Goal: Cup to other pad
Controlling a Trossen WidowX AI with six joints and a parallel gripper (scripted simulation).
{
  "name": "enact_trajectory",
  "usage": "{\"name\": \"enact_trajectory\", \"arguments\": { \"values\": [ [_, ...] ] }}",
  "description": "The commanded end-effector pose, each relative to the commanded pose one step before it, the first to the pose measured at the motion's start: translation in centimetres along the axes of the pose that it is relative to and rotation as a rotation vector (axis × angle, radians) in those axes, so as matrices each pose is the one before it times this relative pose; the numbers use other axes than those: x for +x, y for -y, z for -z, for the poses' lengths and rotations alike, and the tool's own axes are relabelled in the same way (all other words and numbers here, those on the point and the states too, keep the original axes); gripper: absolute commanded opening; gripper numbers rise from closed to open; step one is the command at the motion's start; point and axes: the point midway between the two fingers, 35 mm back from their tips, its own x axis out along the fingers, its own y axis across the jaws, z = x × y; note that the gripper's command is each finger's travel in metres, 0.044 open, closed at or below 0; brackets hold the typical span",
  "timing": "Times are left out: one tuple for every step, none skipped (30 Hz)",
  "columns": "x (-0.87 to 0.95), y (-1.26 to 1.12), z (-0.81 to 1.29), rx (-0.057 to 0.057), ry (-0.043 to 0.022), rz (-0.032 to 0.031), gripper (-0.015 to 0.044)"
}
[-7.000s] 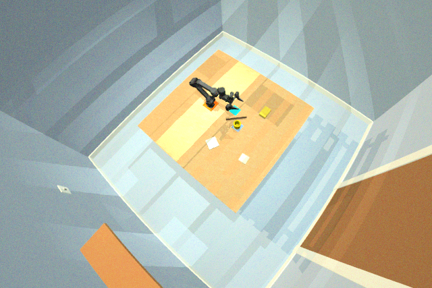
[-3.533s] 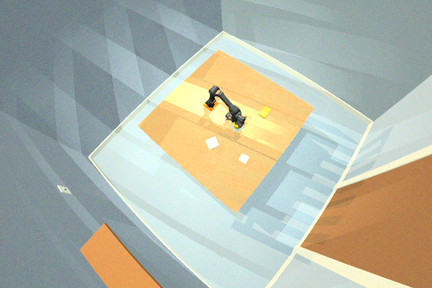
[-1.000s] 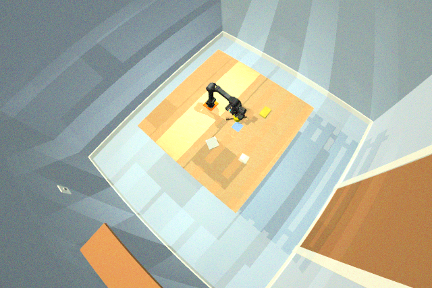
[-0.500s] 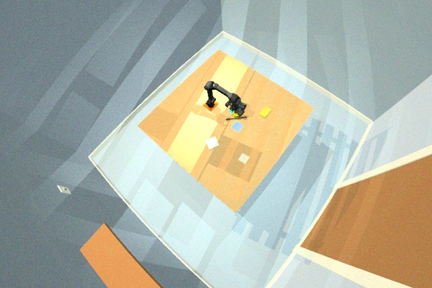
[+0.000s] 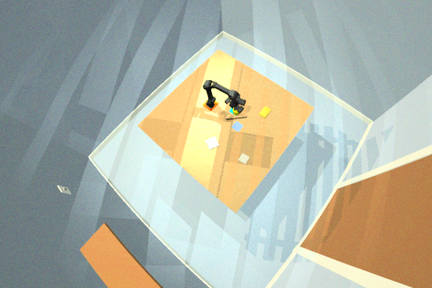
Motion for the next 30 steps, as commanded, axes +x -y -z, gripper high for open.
{"name": "enact_trajectory", "arguments": {
  "values": [
    [0.040,-0.774,-0.475,0.0023,-0.00554,-0.00280,0.0000],
    [-0.003,-0.149,-0.142,0.0000,0.00013,-0.00012,0.0000],
    [-0.003,-0.150,-0.142,0.0000,0.00013,-0.00012,0.0000],
    [-0.003,-0.151,-0.141,0.0000,0.00013,-0.00012,0.0000],
    [-0.002,-0.151,-0.141,0.0000,0.00012,-0.00012,0.0000],
    [-0.002,-0.152,-0.140,0.0000,0.00012,-0.00012,0.0000],
    [-0.002,-0.153,-0.139,0.0000,0.00012,-0.00012,0.0000],
    [-0.002,-0.142,-0.129,0.0000,0.00011,-0.00011,0.0000],
    [-0.001,-0.143,-0.128,0.0000,0.00011,-0.00011,0.0000],
    [-0.001,-0.144,-0.128,0.0000,0.00011,-0.00012,0.0000],
    [-0.001,-0.145,-0.127,0.0000,0.00011,-0.00012,0.0000],
    [-0.001,-0.146,-0.127,0.0000,0.00011,-0.00012,0.0000],
    [0.000,-0.147,-0.126,0.0000,0.00011,-0.00012,0.0000],
    [0.000,-0.148,-0.125,0.0000,0.00011,-0.00012,0.0000],
    [0.000,-0.149,-0.124,0.0000,0.00011,-0.00012,0.0000],
    [0.000,-0.150,-0.123,0.0000,0.00011,-0.00012,0.0000],
    [0.001,-0.151,-0.122,0.0000,0.00011,-0.00012,0.0000],
    [0.001,-0.152,-0.121,0.0000,0.00011,-0.00012,0.0000],
    [0.001,-0.156,-0.121,0.0000,0.00011,-0.00013,0.0000],
    [0.002,-0.156,-0.120,0.0000,0.00011,-0.00013,0.0000],
    [0.002,-0.157,-0.118,0.0000,0.00010,-0.00013,0.0000],
    [0.002,-0.157,-0.116,0.0000,0.00010,-0.00013,0.0000],
    [0.003,-0.158,-0.115,0.0000,0.00010,-0.00013,0.0000],
    [0.003,-0.158,-0.113,0.0000,0.00010,-0.00013,0.0000],
    [0.003,-0.159,-0.111,0.0000,0.00009,-0.00013,0.0000],
    [0.004,-0.159,-0.109,0.0000,0.00009,-0.00013,0.0000],
    [0.004,-0.160,-0.108,0.0000,0.00009,-0.00013,0.0000],
    [0.004,-0.160,-0.106,0.0000,0.00009,-0.00013,0.0000],
    [0.019,0.002,0.000,0.0000,0.00000,0.00000,0.0000],
    [0.037,0.004,-0.002,0.0000,0.00000,0.00000,0.0000]
  ]
}}
